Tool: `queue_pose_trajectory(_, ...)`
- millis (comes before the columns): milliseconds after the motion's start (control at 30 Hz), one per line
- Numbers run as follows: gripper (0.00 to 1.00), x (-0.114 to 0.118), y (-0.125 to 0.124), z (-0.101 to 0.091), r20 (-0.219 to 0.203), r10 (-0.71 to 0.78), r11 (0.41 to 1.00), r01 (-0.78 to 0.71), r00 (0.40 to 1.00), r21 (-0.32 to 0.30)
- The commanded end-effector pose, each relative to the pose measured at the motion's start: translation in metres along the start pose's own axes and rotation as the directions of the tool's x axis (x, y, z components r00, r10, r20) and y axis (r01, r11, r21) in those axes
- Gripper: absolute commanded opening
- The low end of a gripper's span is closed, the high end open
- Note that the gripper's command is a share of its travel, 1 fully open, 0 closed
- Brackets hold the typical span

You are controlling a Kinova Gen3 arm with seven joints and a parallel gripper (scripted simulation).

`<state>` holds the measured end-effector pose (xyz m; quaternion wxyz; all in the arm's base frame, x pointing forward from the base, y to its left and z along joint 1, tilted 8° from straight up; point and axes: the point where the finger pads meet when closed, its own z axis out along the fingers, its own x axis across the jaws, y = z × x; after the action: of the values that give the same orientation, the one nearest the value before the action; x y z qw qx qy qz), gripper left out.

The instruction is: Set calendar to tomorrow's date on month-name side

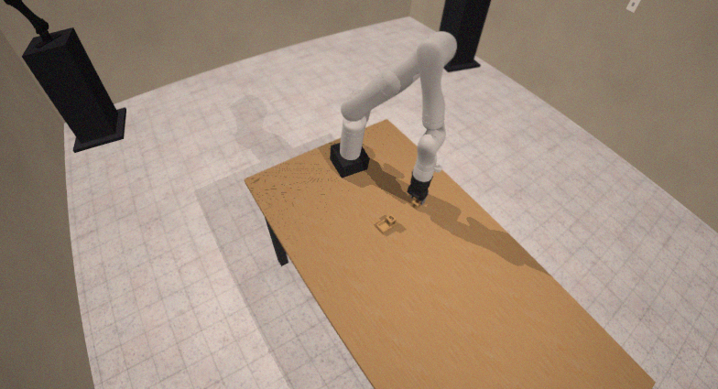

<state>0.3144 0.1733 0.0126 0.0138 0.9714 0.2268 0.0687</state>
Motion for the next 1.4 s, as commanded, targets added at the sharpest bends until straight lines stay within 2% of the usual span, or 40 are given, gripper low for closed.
queue_pose_trajectory(0,0.9,0.002,-0.001,0.0,-0.003,0.009,1.0,-0.009,1.0,0.002)
queue_pose_trajectory(267,0.9,0.001,-0.001,-0.006,0.0,0.01,1.0,-0.01,1.0,0.004)
queue_pose_trajectory(533,0.9,0.002,-0.002,-0.028,-0.002,0.01,1.0,-0.01,1.0,0.004)
queue_pose_trajectory(800,0.9,0.001,-0.002,-0.04,-0.001,0.01,1.0,-0.01,1.0,0.005)
queue_pose_trajectory(1367,0.9,-0.002,-0.002,-0.038,0.013,0.009,1.0,-0.009,1.0,-0.014)
